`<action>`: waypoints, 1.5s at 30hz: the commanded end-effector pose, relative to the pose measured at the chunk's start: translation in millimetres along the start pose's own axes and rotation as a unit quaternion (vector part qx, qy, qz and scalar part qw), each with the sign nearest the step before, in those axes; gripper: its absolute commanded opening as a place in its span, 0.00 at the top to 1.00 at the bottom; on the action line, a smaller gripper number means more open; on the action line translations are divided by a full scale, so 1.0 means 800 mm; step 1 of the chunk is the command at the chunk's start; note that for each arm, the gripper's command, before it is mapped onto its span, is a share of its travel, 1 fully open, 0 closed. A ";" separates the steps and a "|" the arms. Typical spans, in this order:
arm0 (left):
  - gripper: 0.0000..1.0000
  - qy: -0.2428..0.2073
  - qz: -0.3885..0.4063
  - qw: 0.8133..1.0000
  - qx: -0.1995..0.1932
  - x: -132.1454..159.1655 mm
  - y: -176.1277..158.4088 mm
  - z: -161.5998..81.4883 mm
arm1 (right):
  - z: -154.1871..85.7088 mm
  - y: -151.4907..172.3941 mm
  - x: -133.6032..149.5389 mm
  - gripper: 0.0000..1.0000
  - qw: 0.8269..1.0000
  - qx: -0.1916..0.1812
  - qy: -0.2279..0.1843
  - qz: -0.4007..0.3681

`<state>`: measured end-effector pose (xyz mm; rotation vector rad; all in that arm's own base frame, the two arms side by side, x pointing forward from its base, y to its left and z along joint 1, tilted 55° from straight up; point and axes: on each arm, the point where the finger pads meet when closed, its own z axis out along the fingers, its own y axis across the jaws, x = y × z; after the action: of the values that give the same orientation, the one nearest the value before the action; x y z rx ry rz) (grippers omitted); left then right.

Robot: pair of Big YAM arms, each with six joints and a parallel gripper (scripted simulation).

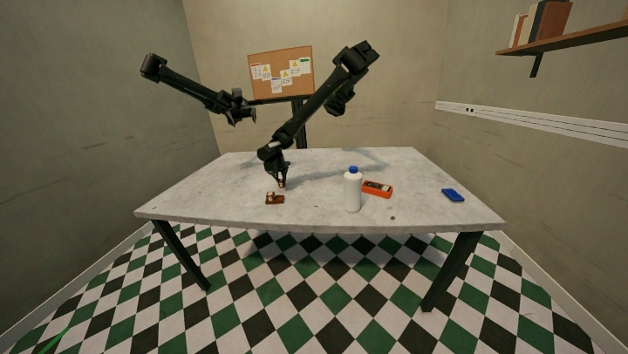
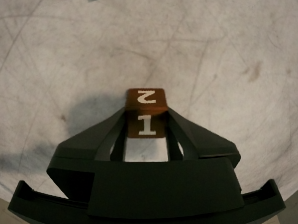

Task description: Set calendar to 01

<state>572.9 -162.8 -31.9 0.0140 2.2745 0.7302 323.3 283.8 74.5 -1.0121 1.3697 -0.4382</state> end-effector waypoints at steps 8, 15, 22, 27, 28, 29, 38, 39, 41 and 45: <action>0.74 -0.012 -0.010 1.000 0.011 -0.011 -0.008 -0.086 | 0.000 0.002 0.001 0.00 1.000 0.000 0.000 0.000; 0.74 -0.001 0.003 1.000 -0.002 -0.049 0.023 -0.087 | 0.000 0.002 0.001 0.00 1.000 0.000 0.000 0.000; 0.74 -0.003 -0.001 1.000 -0.001 -0.145 0.055 -0.090 | 0.000 0.002 0.001 0.00 1.000 0.000 0.000 0.000; 0.74 -0.006 0.024 1.000 0.007 -0.154 0.042 -0.095 | 0.000 0.002 0.001 0.00 1.000 0.000 0.000 0.000; 0.74 -0.007 0.023 1.000 0.007 -0.156 0.042 -0.095 | 0.000 0.002 0.001 0.00 1.000 0.000 0.000 0.000; 0.74 -0.005 0.018 1.000 0.007 -0.153 0.042 -0.094 | 0.000 0.002 0.001 0.00 1.000 0.000 0.000 0.000; 0.74 -0.009 0.144 0.990 0.006 -0.155 0.042 -0.094 | 0.000 0.002 0.001 0.00 1.000 0.000 0.000 0.000; 0.74 -0.009 0.170 0.985 0.006 -0.155 0.042 -0.094 | 0.000 0.002 0.001 0.00 1.000 0.000 0.000 0.000; 0.74 -0.009 0.212 0.977 0.006 -0.155 0.042 -0.094 | 0.000 0.002 0.001 0.00 1.000 0.000 0.000 0.000; 0.74 -0.009 0.256 0.967 0.005 -0.155 0.042 -0.094 | 0.000 0.002 0.001 0.00 1.000 0.000 0.000 0.000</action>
<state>607.2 -191.7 114.6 0.4180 2.2925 0.9009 323.3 283.8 74.5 -1.0121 1.3697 -0.4382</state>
